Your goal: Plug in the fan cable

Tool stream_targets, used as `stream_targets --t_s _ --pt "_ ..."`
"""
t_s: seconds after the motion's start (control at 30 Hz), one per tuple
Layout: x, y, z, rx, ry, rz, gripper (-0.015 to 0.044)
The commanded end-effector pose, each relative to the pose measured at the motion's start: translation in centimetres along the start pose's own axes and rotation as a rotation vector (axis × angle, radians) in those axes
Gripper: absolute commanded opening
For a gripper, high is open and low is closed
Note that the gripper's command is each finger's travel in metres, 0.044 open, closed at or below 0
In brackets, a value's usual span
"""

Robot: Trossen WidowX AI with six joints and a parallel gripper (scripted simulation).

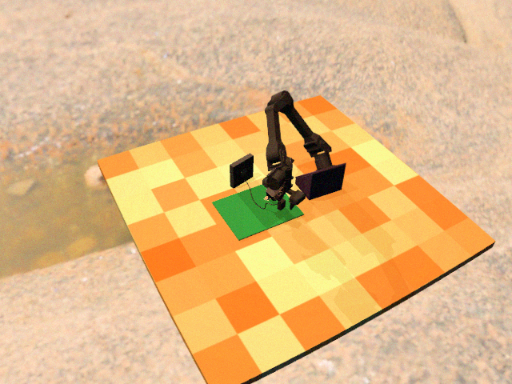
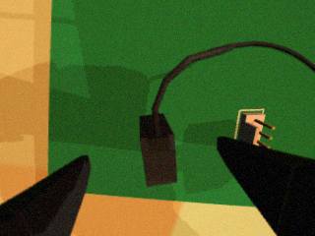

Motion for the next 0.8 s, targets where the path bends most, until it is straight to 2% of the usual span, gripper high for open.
stream_targets --t_s 0.0,0.1,0.67,0.77 --pt "0.66 -0.01 -0.11 -0.006 0.001 -0.006 0.044" --pt "0.76 -0.01 -0.12 -0.006 0.001 -0.006 0.044" --pt "0.52 -0.01 -0.07 0.0 0.002 -0.001 0.0" --pt "0.52 -0.01 -0.07 0.0 0.002 -0.001 0.0"
Point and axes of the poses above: the point midway between the two fingers, 35 mm back from their tips, its own x axis out along the fingers, its own y axis across the jaws, z = x × y, the point moved 10 cm from there along -x, back along the fingers
